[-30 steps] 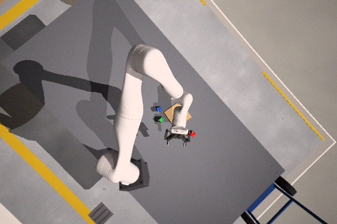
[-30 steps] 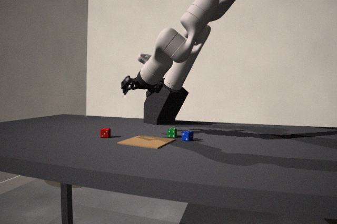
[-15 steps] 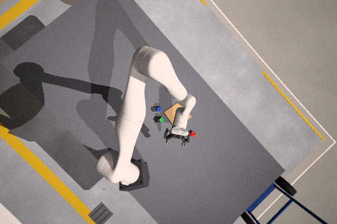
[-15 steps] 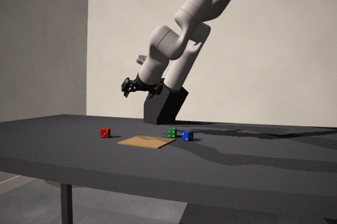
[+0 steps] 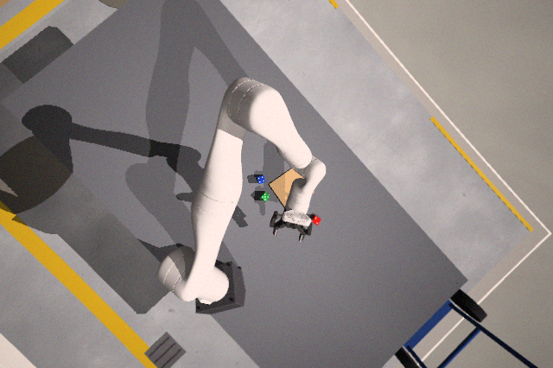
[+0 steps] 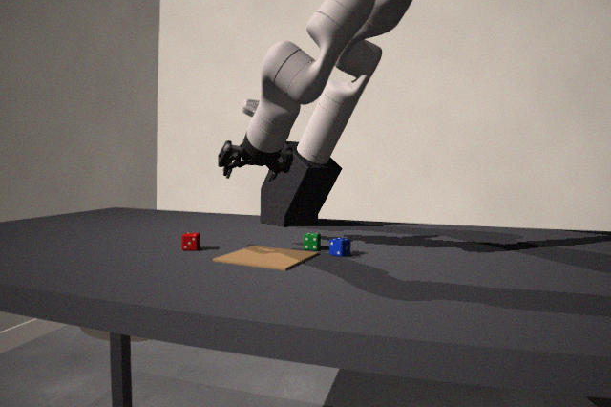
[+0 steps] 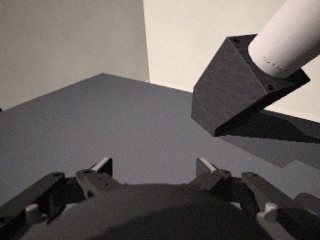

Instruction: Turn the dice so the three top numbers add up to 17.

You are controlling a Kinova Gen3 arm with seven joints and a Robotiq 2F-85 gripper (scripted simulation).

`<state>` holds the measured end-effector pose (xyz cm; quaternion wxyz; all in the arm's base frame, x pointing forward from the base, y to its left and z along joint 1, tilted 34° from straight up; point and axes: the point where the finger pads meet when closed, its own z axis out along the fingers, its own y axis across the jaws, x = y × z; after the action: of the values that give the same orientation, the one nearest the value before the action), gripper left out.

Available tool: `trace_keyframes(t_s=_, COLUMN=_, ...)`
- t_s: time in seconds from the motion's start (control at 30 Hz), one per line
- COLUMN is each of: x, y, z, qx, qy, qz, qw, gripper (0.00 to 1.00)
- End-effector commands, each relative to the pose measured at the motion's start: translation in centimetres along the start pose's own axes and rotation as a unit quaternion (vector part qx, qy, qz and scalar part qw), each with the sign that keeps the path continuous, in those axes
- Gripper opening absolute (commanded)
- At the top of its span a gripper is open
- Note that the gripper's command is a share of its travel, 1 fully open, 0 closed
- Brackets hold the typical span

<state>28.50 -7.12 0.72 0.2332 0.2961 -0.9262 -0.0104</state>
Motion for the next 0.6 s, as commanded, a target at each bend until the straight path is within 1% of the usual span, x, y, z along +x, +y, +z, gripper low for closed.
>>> trace_keyframes(t_s=0.0, x=-0.34, y=0.03, z=0.08, qx=-0.018, qy=-0.017, qz=0.009, qw=1.000, gripper=1.00)
trace_keyframes(t_s=0.33, x=-0.34, y=0.03, z=0.08, qx=-0.018, qy=-0.017, qz=0.009, qw=1.000, gripper=1.00)
trace_keyframes(t_s=0.37, x=-0.77, y=0.07, z=0.12, qx=-0.034, qy=-0.033, qz=0.016, qw=0.999, gripper=1.00)
trace_keyframes(t_s=0.57, x=-0.77, y=0.07, z=0.12, qx=-0.034, qy=-0.033, qz=0.016, qw=0.999, gripper=1.00)
